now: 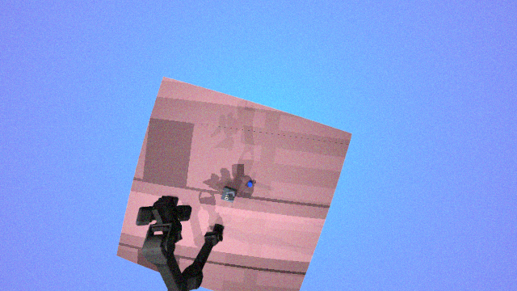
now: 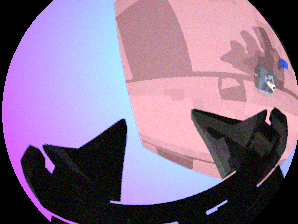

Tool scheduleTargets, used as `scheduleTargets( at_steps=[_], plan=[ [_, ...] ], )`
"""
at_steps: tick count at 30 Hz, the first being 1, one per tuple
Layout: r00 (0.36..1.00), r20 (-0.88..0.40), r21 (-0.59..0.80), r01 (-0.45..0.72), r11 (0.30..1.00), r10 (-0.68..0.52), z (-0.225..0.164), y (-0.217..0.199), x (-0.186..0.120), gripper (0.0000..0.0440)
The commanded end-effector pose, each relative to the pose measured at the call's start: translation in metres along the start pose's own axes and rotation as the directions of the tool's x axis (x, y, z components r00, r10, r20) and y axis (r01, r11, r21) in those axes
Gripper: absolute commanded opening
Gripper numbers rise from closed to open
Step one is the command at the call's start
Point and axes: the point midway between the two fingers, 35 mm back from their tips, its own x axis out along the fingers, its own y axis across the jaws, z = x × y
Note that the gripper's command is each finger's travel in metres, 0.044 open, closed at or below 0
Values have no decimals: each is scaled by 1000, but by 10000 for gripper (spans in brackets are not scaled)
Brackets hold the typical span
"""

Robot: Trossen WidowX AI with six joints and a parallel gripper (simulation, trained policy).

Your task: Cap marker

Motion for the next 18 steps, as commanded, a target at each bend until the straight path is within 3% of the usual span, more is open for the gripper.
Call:
scheduleTargets(
  at_steps=[1,18],
  plan=[
    [1000,30,2,9,1000,-9,12,-7,-6,332],
    [989,137,61,54,997,-62,57,-48,-32,331]
  ],
)
